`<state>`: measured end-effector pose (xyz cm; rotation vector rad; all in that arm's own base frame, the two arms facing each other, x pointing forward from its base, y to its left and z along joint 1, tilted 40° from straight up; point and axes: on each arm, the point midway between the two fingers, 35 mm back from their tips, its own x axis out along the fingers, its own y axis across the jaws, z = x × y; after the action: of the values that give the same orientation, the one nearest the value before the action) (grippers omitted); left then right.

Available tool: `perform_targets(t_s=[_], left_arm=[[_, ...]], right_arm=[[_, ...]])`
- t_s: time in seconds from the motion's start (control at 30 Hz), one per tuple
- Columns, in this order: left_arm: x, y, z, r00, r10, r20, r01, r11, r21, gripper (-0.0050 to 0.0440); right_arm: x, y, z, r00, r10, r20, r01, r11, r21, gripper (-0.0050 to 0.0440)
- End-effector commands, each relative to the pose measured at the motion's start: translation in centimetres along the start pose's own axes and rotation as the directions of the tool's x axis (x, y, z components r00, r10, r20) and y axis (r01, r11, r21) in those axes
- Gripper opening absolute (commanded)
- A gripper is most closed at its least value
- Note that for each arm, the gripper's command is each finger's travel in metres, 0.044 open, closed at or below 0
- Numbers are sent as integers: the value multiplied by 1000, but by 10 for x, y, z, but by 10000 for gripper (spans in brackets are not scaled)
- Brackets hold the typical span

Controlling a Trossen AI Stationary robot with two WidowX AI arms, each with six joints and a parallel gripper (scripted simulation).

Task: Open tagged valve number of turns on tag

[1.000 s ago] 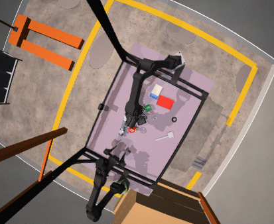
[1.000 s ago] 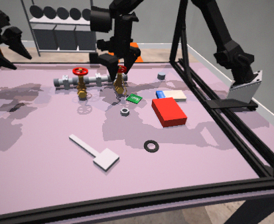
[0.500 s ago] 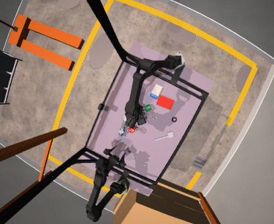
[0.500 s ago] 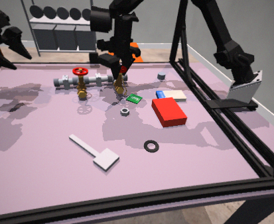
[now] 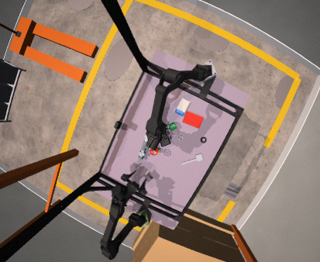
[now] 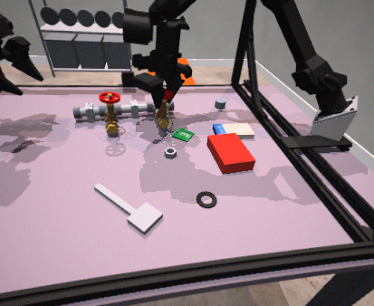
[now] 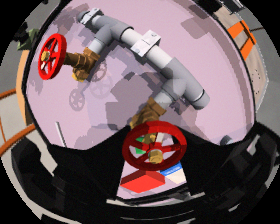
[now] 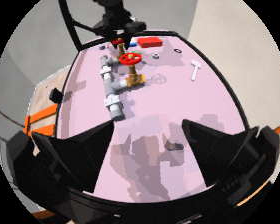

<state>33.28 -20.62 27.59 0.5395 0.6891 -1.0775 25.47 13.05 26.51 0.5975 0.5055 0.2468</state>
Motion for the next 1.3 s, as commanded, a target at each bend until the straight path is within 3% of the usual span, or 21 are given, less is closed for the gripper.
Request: perform_targets(t_s=[0.0, 0.23, 0.47, 0.53, 0.73, 1.03, 1.1, 1.17, 1.27], left_arm=[[0, 0, 0, 1000, 0, 0, 0, 1000, -16, 0], [0, 0, 0, 1000, -1, -1, 1, 901, -434, 0], [0, 0, 0, 1000, -2, -1, 1, 701, -713, 0], [0, 0, 0, 1000, -2, -1, 1, 701, -713, 0], [0, 0, 0, 1000, -3, 0, 1, 408, -913, 0], [0, 0, 0, 1000, -4, 0, 0, -21, -1000, 0], [0, 0, 0, 1000, -4, 0, 0, -21, -1000, 0], [0, 0, 0, 1000, -4, 1, 0, -161, -987, 0], [0, 0, 0, 1000, -4, 1, 0, -187, -982, 0]], right_arm=[[0, 0, 0, 1000, 0, 0, 0, 1000, 0, 400], [0, 0, 0, 1000, 0, 0, 0, 1000, 0, 400], [0, 0, 0, 1000, 0, 0, 0, 1000, 0, 400], [0, 0, 0, 1000, 0, 0, 0, 1000, 0, 400], [0, 0, 0, 1000, 0, 0, 0, 1000, 0, 400], [0, 0, 0, 1000, 0, 0, 0, 1000, 0, 400], [0, 0, 0, 1000, 0, 0, 0, 1000, 0, 400], [0, 0, 0, 1000, 0, 0, 0, 1000, 0, 400], [0, 0, 0, 1000, 0, 0, 0, 1000, 0, 400]])
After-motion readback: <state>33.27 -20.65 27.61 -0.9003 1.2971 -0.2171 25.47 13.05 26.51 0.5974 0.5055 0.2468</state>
